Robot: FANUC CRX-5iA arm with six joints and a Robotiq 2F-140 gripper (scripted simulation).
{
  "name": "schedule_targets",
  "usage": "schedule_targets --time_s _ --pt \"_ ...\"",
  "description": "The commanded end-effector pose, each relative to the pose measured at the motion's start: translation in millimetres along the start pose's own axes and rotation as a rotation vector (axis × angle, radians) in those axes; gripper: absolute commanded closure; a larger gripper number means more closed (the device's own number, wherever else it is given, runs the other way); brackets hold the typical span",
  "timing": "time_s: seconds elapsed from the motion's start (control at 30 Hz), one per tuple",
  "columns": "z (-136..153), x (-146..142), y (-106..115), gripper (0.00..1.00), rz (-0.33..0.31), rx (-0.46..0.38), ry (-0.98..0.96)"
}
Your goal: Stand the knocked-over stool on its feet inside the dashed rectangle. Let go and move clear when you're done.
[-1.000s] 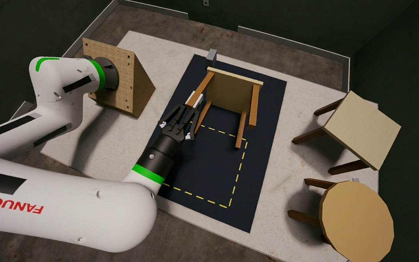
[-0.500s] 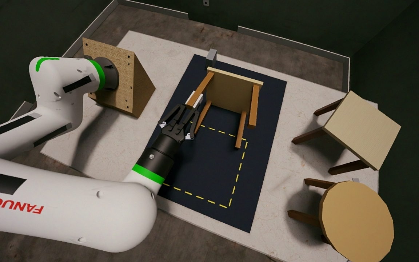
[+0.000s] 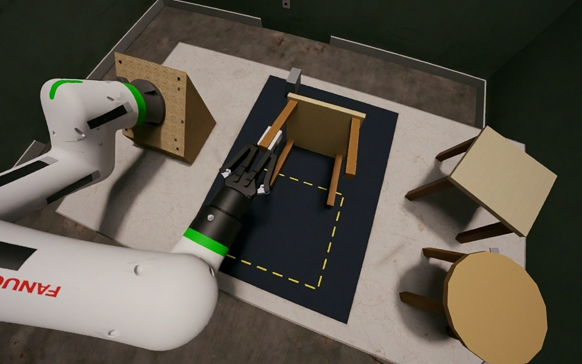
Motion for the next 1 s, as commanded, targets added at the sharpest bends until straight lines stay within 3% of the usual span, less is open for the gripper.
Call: schedule_targets --time_s 0.0,0.03,0.97 --pt "-0.2 0.1 0.1 0.90 0.000 -0.001 0.001" --pt "-0.2 0.1 0.1 0.62 0.000 -0.001 0.001" --pt "-0.2 0.1 0.1 0.62 0.000 -0.001 0.001"
Point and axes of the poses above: the point where the finger pads meet when closed, its own y axis back along the fingers, its own x axis across the jaws, z = x × y, the point moved 8 cm from there along y, back along the fingers, and after that the axes turned 9 degrees about y, right-handed, at the moved point
